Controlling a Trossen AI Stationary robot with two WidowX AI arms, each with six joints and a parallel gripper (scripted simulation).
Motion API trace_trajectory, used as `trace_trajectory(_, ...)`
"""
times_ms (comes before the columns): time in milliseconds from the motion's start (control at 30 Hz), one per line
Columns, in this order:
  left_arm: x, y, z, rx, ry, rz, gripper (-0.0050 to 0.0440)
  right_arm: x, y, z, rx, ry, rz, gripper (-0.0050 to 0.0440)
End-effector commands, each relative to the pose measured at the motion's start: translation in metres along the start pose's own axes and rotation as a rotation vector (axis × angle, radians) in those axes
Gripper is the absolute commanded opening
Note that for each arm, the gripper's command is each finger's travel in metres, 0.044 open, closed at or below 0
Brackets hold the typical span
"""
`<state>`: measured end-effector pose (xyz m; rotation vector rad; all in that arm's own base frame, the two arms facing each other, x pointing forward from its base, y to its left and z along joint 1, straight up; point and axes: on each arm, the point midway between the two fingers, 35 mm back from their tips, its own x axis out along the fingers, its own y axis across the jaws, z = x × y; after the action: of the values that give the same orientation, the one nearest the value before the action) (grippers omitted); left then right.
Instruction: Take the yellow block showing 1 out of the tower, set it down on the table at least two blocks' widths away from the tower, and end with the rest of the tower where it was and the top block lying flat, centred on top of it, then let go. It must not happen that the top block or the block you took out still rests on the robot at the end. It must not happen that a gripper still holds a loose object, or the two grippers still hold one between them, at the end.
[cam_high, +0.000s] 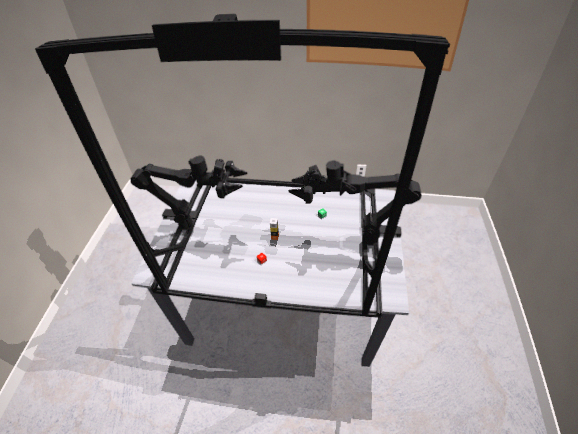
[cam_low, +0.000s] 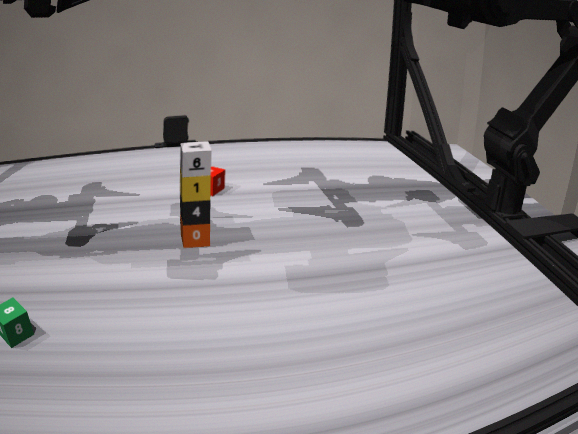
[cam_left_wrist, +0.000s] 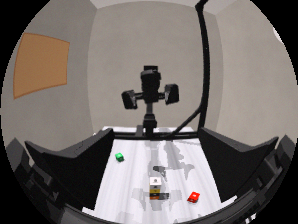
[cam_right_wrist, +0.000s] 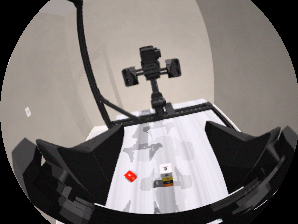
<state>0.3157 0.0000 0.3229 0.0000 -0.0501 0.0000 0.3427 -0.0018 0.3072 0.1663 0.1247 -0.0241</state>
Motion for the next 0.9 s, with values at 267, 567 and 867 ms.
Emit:
trace_trajectory(267,0.0,0.0,0.0,0.0,0.0,0.0,0.04,0.067,-0.01,-0.032,0.428,0.391,-0.211,0.04)
trace_trajectory(567,0.0,0.0,0.0,0.0,0.0,0.0,0.04,0.099,-0.021,-0.076,0.719,0.649,-0.513,0.04)
trace_trajectory(867,0.0,0.0,0.0,0.0,0.0,0.0,0.04,0.111,-0.03,-0.114,0.899,0.79,-0.824,0.04)
